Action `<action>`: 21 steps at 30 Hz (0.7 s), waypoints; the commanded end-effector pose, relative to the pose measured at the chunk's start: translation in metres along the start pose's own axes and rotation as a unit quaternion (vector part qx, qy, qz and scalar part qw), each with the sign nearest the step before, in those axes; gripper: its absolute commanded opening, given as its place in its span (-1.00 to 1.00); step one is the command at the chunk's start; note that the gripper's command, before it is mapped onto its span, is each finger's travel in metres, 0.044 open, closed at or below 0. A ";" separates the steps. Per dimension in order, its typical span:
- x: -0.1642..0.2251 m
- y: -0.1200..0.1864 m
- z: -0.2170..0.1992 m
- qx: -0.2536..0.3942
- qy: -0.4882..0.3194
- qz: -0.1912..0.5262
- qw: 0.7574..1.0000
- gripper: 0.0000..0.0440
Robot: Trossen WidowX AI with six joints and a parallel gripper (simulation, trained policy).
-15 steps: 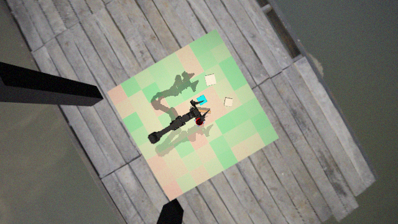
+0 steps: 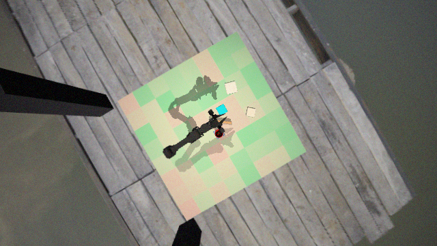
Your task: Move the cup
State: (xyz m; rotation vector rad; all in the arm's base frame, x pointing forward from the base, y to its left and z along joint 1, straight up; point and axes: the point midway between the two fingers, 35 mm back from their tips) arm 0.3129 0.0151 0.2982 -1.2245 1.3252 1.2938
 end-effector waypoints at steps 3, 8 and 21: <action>0.003 0.000 0.005 -0.008 -0.021 0.032 0.999 -0.59; 0.007 -0.001 0.012 -0.018 -0.041 0.070 0.997 -0.64; 0.019 -0.001 0.025 -0.032 -0.082 0.175 0.981 -0.61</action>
Point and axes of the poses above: the point midway between the two fingers, 35 mm back from their tips, its own y axis back along the fingers, its own z axis across the jaws, x = y × z, and after that the axes turned 7 degrees about y, right-handed
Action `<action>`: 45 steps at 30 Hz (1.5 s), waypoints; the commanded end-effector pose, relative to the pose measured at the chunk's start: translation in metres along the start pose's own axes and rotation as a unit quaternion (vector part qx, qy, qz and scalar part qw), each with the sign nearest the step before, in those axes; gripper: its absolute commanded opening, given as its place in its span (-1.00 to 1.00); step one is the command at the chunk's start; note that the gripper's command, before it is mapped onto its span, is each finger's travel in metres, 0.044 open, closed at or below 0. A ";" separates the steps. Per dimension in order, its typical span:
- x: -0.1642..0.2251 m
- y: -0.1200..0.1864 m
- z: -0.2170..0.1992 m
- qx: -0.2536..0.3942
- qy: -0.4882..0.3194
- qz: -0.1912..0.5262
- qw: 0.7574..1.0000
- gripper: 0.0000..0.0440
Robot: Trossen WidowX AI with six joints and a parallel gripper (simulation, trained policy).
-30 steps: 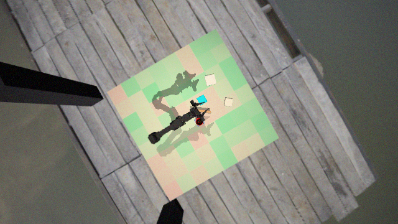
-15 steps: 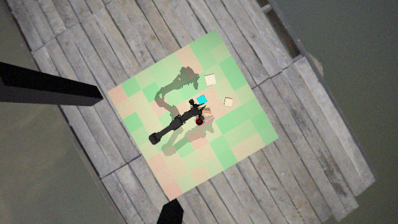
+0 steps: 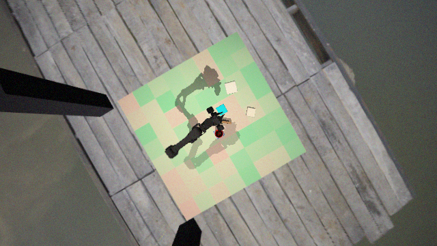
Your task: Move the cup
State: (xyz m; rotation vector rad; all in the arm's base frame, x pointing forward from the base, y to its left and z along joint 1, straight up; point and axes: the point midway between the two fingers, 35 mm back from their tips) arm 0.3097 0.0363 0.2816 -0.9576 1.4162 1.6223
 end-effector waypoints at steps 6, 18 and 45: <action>0.011 -0.004 0.006 -0.002 -0.018 0.070 0.997 -0.59; 0.030 -0.005 0.007 0.011 -0.026 0.173 0.985 -0.55; 0.073 0.008 -0.009 0.058 0.003 0.389 0.920 -0.52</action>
Point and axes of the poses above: the point midway between the two fingers, 35 mm back from their tips, its own y axis back along the fingers, its own z axis across the jaws, x = y × z, and after that the axes turned 7 degrees about y, right-handed
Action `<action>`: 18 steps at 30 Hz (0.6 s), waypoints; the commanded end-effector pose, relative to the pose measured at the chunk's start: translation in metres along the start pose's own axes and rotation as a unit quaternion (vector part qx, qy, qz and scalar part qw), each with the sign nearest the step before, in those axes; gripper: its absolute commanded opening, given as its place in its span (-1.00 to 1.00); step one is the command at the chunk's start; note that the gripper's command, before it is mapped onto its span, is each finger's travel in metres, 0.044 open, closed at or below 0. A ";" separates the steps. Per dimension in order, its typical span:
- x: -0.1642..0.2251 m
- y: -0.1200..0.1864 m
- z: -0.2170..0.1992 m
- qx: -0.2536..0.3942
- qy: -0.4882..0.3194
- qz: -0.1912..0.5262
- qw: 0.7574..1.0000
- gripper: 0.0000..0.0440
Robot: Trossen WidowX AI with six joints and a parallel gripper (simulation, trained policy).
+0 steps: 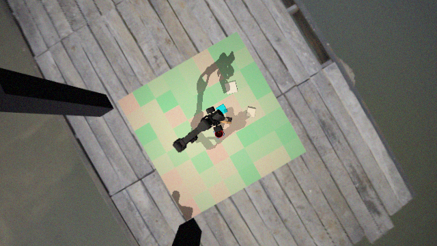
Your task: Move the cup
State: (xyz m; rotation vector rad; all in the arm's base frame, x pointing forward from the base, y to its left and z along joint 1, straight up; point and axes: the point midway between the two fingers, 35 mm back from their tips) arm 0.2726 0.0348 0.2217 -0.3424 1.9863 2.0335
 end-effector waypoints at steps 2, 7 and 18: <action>0.005 -0.005 -0.005 0.012 0.008 0.033 0.999 -0.51; 0.013 -0.009 -0.012 0.022 0.015 0.071 0.997 -0.47; 0.028 -0.017 -0.027 0.038 0.023 0.142 0.989 -0.43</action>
Point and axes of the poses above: the point midway between the two fingers, 35 mm back from their tips, its own y axis back along the fingers, its own z axis across the jaws, x = y × z, and after that the axes turned 7 degrees about y, right-handed
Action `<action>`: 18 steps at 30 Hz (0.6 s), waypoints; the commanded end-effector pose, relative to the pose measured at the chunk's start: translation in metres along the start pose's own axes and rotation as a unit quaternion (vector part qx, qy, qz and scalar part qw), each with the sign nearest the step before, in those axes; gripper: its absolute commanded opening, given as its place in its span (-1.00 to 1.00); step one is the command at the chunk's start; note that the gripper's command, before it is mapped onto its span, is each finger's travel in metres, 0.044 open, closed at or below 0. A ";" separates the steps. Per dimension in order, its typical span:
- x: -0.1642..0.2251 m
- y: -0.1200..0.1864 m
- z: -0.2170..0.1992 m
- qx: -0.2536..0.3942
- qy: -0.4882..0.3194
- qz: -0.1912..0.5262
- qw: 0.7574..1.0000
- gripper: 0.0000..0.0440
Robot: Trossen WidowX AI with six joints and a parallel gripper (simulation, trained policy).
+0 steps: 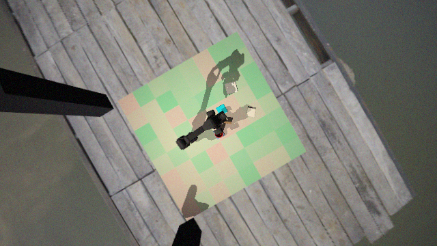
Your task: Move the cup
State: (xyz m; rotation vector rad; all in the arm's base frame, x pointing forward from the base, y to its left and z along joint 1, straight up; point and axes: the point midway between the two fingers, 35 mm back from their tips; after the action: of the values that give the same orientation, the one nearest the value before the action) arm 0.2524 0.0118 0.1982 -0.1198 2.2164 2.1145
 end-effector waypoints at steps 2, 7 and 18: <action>0.003 -0.006 -0.005 0.007 0.003 0.025 1.000 -0.42; 0.006 -0.013 -0.011 0.011 0.002 0.046 0.999 -0.39; 0.010 -0.032 -0.023 0.016 0.000 0.076 0.997 -0.28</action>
State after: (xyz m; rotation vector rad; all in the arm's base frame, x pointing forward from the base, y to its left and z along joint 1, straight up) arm 0.2459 -0.0100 0.1727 0.0318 2.3082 2.1454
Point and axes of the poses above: the point midway between the two fingers, 35 mm back from their tips, its own y axis back along the fingers, its own z axis across the jaws, x = y × z, and after that the axes turned 7 degrees about y, right-handed
